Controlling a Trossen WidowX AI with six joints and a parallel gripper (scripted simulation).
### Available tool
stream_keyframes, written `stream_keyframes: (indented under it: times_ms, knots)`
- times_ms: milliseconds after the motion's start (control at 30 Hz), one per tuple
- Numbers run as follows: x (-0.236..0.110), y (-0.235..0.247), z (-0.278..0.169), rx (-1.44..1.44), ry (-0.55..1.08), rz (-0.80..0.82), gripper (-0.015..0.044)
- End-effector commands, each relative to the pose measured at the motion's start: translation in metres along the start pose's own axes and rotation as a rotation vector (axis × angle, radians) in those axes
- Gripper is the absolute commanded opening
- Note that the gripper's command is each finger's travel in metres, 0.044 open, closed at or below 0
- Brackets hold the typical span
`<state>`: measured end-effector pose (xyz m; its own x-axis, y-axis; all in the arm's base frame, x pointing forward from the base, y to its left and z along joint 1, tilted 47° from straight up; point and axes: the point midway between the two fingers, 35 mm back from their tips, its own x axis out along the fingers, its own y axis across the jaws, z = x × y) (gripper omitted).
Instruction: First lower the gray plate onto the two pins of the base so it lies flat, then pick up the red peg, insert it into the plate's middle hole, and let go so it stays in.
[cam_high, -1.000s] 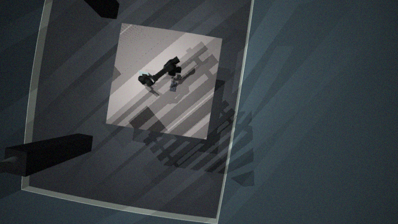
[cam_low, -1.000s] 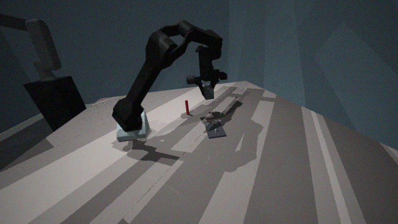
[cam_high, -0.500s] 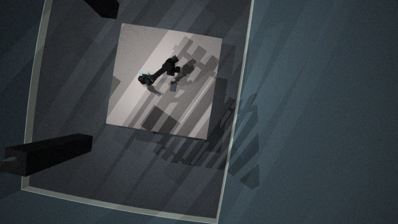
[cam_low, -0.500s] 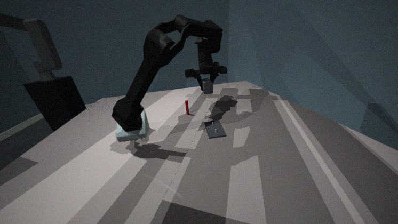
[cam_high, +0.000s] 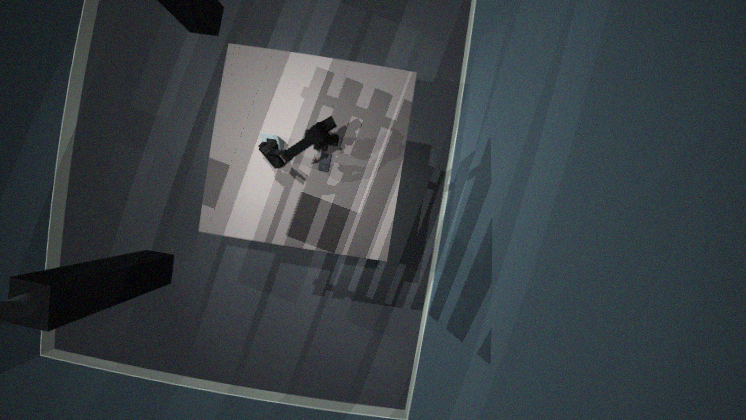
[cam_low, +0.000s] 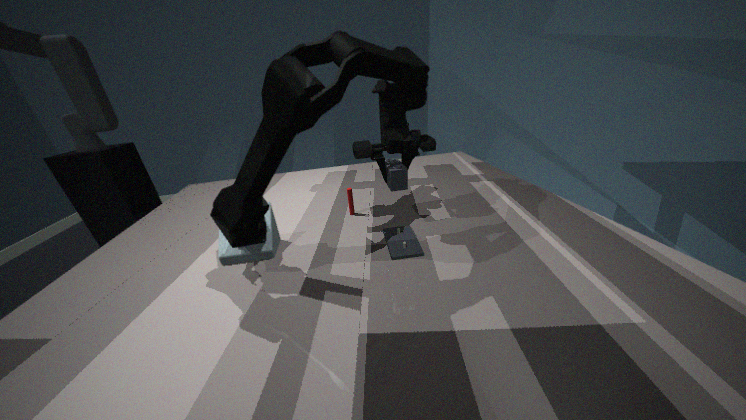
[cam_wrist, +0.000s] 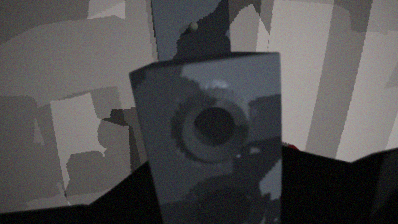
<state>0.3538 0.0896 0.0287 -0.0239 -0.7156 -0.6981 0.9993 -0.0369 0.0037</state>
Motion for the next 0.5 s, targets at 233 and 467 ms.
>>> stream_keyframes:
  times_ms: [233,467]
  knots:
    - [0.016,0.002,0.032,0.007,-0.002,0.008,0.0000]
    - [0.027,0.001,0.052,0.015,-0.005,0.008,0.0000]
